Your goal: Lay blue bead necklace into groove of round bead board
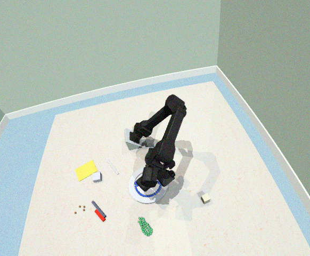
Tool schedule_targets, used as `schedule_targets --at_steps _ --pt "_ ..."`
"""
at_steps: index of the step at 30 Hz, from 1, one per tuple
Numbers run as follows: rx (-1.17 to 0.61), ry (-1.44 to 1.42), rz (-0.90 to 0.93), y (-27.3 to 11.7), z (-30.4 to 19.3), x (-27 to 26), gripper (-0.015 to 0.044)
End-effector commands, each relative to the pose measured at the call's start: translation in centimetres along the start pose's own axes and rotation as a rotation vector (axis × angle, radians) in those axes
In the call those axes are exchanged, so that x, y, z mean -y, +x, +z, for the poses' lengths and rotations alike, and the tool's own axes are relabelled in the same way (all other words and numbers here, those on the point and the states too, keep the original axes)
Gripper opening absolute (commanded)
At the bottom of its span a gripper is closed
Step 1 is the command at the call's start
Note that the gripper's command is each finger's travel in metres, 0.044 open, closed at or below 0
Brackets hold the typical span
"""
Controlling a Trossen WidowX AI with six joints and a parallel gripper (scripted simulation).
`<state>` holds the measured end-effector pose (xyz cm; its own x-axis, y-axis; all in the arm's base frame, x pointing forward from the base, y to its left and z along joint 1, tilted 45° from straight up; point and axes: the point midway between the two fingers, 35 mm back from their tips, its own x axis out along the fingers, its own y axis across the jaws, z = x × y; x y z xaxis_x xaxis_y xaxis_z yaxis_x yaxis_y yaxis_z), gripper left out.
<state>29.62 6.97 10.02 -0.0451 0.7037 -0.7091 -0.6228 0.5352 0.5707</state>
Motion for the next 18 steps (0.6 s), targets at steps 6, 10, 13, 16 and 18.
schedule_targets --at_steps 6,10,13,16,18 --pt "0.003 0.001 -0.002 0.5 0.0 0.1 0.012" --pt "0.001 0.002 -0.001 1.2 -0.1 0.1 0.012" --pt "0.0 0.003 0.0 1.6 -0.1 0.0 0.012" --pt "-0.002 0.004 0.002 2.1 -0.1 0.0 0.012" --pt "-0.002 0.004 0.002 2.5 -0.2 0.0 0.012"
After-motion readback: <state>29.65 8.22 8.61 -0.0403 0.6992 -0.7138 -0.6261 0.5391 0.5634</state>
